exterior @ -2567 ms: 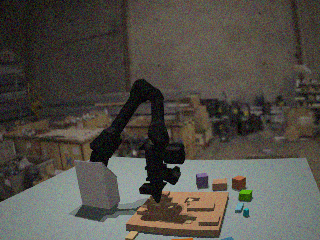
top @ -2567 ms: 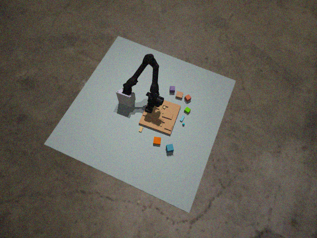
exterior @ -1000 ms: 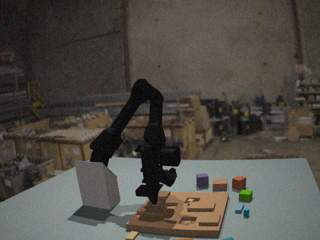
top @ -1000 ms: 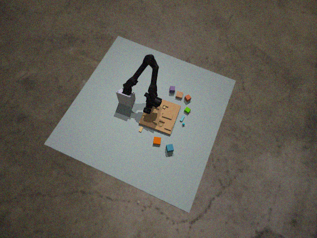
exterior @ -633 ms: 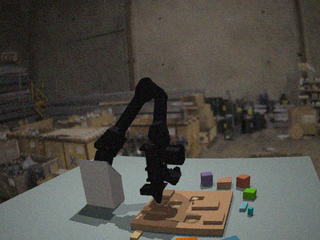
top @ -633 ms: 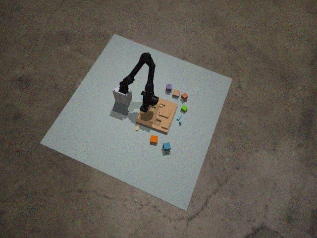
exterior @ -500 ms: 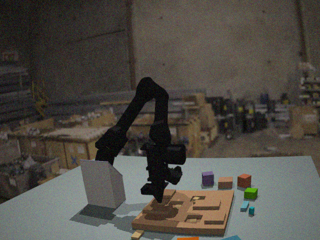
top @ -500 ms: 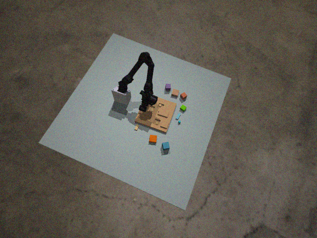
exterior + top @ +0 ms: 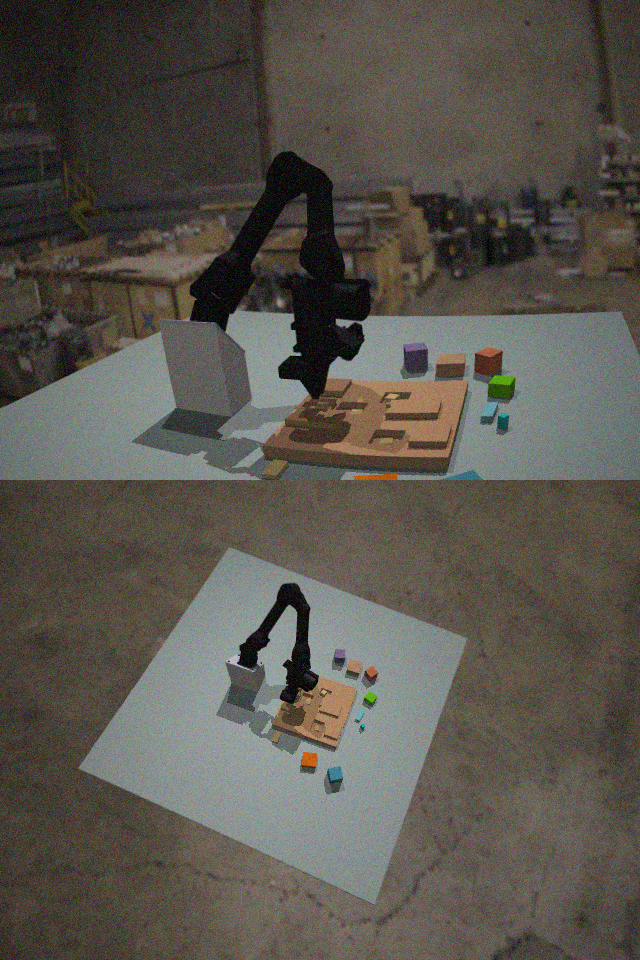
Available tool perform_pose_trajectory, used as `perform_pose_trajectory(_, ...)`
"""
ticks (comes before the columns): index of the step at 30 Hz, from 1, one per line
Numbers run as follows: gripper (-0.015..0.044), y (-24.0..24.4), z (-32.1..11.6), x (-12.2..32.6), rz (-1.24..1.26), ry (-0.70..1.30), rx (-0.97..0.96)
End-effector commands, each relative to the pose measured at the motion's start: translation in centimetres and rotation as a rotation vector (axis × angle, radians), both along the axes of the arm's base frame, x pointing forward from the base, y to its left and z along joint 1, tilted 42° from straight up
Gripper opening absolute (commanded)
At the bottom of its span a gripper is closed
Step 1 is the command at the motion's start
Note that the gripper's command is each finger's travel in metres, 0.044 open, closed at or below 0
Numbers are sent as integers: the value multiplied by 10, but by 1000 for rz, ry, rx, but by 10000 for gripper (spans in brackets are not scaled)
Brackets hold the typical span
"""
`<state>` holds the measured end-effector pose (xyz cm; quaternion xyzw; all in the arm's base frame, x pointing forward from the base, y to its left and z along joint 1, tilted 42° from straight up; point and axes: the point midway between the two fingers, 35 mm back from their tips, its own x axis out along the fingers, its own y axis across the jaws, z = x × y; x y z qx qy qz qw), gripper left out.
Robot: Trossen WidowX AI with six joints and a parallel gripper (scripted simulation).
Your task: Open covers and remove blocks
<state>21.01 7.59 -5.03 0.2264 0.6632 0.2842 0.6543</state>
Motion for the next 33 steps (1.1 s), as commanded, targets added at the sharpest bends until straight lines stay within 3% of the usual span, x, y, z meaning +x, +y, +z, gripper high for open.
perform_pose_trajectory(1, 144, -13, 14, 5, -2, -9, -7)
perform_pose_trajectory(10, 144, -28, 33, 5, -6, -6, -7)
perform_pose_trajectory(33, 144, -4, 8, 3, -7, -4, -5)
